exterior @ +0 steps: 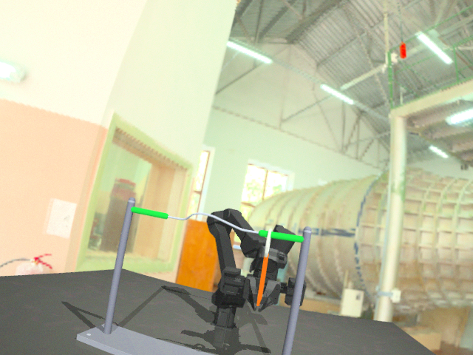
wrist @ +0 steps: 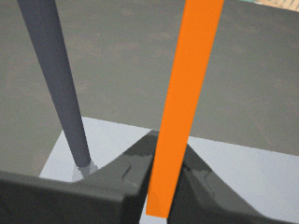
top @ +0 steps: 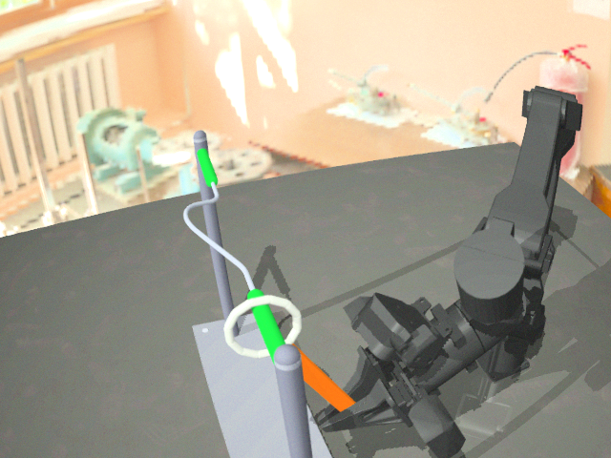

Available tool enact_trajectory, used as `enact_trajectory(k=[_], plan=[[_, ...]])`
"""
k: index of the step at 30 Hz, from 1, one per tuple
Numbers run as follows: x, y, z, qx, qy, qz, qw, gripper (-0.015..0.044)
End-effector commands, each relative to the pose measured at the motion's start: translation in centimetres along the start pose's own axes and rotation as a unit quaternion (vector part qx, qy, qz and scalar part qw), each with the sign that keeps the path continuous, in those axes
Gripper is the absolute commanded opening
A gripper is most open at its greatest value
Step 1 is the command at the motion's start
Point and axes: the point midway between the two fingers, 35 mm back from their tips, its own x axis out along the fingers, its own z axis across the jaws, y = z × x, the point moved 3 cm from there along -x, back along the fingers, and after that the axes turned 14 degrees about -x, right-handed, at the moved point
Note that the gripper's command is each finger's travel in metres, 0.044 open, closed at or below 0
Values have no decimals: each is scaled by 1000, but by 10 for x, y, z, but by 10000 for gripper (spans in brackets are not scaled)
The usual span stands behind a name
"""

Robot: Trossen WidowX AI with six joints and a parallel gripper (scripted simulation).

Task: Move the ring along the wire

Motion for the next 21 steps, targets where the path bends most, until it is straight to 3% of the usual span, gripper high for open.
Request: enact_trajectory(k=[1, 7, 18, 21], plan=[[0, 0, 0, 3, 1, 0, 1000, -150], [0, 0, 0, 3, 1, 0, 1000, -150], [0, 0, 0, 0, 0, 0, 1000, 139], [-5, 0, 1, 1, 0, 1, 1000, 160]])
